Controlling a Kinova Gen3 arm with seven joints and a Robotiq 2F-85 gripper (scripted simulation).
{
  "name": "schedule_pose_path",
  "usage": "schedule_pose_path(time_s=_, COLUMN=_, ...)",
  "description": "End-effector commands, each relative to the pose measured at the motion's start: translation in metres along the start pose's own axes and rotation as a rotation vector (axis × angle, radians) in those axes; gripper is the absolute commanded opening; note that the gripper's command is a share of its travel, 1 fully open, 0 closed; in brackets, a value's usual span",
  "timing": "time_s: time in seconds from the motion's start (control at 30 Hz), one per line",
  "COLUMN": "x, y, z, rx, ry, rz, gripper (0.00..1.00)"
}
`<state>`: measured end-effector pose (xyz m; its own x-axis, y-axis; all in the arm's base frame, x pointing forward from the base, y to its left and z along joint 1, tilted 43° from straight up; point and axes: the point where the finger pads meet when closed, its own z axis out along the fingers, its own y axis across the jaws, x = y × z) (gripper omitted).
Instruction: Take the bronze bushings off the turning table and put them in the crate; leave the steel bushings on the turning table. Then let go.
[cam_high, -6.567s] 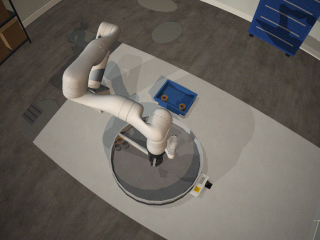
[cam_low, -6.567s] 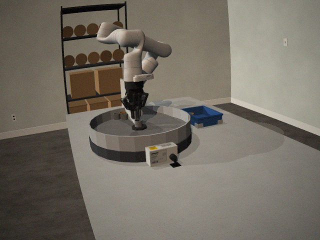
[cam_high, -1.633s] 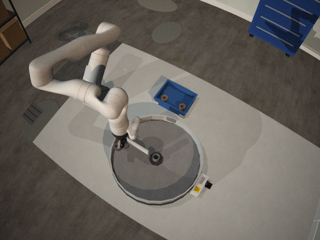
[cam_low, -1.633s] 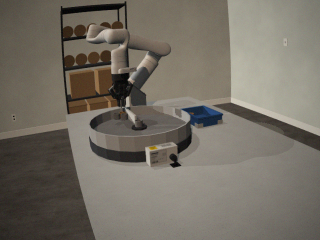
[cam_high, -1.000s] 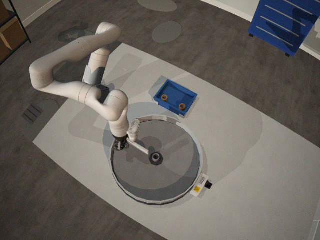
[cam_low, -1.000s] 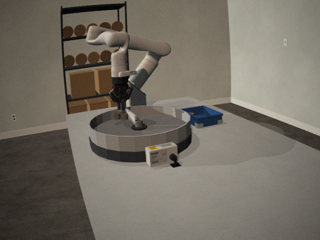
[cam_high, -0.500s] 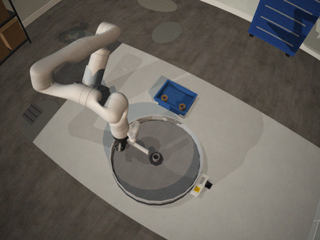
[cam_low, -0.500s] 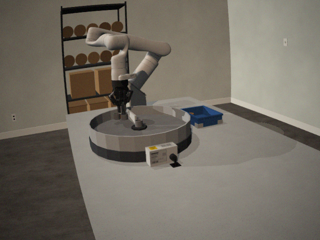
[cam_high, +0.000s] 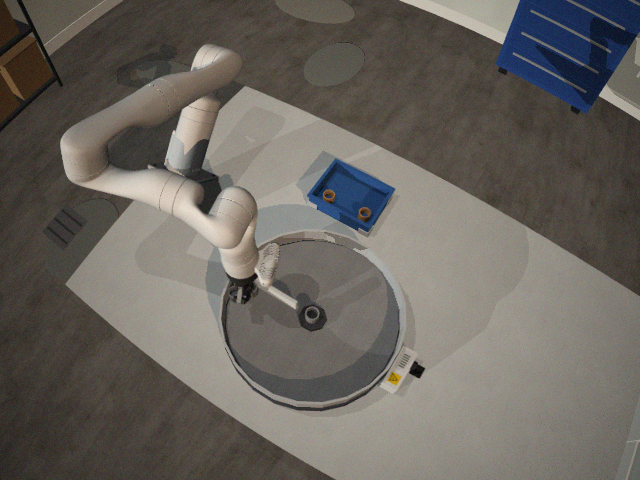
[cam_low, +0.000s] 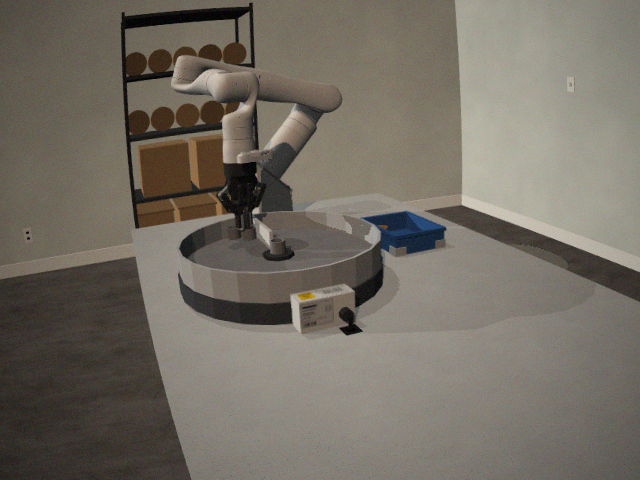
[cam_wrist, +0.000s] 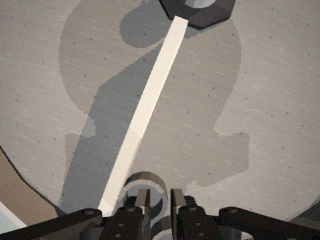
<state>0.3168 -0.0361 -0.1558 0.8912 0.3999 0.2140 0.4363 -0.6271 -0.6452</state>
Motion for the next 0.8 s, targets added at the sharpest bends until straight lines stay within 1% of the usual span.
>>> schedule_pose_path(time_s=0.0, x=0.0002, y=0.0003, z=-0.0006, rx=-0.001, ry=0.001, rz=0.000, gripper=0.14)
schedule_pose_path(time_s=0.2, x=0.0002, y=0.0003, z=-0.0006, rx=-0.001, ry=0.001, rz=0.000, gripper=0.14)
schedule_pose_path(time_s=0.37, x=0.0002, y=0.0003, z=0.0054, rx=-0.001, ry=0.001, rz=0.000, gripper=0.14)
schedule_pose_path(time_s=0.77, x=0.0002, y=0.0003, z=0.0054, rx=-0.001, ry=0.001, rz=0.000, gripper=0.14)
